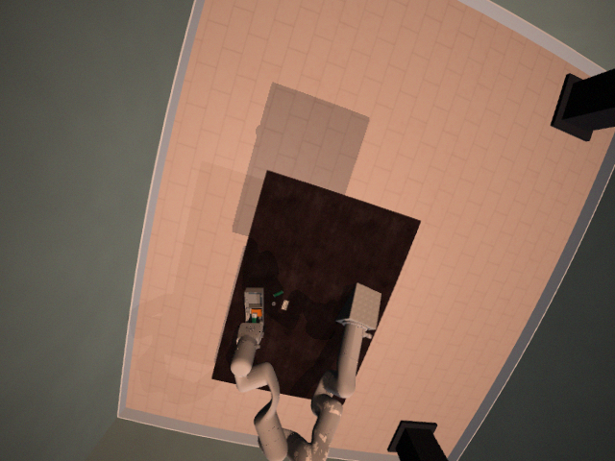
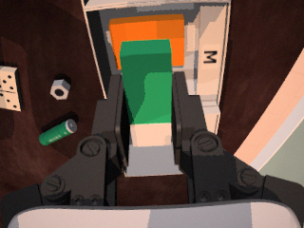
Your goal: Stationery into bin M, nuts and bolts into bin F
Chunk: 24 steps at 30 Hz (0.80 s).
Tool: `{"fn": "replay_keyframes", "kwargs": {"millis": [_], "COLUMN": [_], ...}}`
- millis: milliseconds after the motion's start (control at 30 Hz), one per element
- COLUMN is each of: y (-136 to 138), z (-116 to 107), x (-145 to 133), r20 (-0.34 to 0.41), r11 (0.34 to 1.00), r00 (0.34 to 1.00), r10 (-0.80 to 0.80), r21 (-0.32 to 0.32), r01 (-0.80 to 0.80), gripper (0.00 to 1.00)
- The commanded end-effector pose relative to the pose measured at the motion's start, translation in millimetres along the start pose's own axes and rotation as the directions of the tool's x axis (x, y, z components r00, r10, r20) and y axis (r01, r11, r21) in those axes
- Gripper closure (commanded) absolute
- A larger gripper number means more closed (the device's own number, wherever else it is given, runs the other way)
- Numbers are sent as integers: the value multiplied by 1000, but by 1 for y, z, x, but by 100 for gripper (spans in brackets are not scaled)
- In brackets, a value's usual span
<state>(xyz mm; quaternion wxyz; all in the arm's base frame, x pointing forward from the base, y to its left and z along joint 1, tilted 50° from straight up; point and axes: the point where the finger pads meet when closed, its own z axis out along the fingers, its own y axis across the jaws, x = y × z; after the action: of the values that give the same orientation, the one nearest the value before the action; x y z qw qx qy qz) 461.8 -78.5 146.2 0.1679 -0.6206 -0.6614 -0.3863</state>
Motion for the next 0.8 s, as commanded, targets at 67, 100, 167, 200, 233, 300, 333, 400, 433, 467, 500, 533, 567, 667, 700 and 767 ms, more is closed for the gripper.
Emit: {"fn": "replay_keyframes", "kwargs": {"millis": [67,100,167,200,233,300,333,400,433,467,500,533,567,667,700,767], "y": [1,1,1,1,1,1,1,1,1,1,1,1,1,1,1,1], "z": [-1,-1,-1,-1,-1,-1,-1,-1,-1,1,3,5,7,13,15,19], "x": [0,0,0,0,0,0,0,0,0,0,0,0,0,0,0,0], "r20": [-2,-2,-2,-2,-2,-2,-2,-2,-2,-2,-2,-2,-2,-3,-3,-3], "r11": [1000,1000,1000,1000,1000,1000,1000,1000,1000,1000,1000,1000,1000,1000,1000,1000], "r00": [1000,1000,1000,1000,1000,1000,1000,1000,1000,1000,1000,1000,1000,1000,1000,1000], "r10": [-31,-31,-31,-31,-31,-30,-31,-31,-31,-31,-31,-31,-31,-31,-31,-31], "r21": [-7,-7,-7,-7,-7,-7,-7,-7,-7,-7,-7,-7,-7,-8,-8,-8], "r01": [31,31,31,31,31,30,31,31,31,31,31,31,31,31,31,31], "gripper": [100,100,100,100,100,100,100,100,100,100,100,100,100,100,100,100]}}
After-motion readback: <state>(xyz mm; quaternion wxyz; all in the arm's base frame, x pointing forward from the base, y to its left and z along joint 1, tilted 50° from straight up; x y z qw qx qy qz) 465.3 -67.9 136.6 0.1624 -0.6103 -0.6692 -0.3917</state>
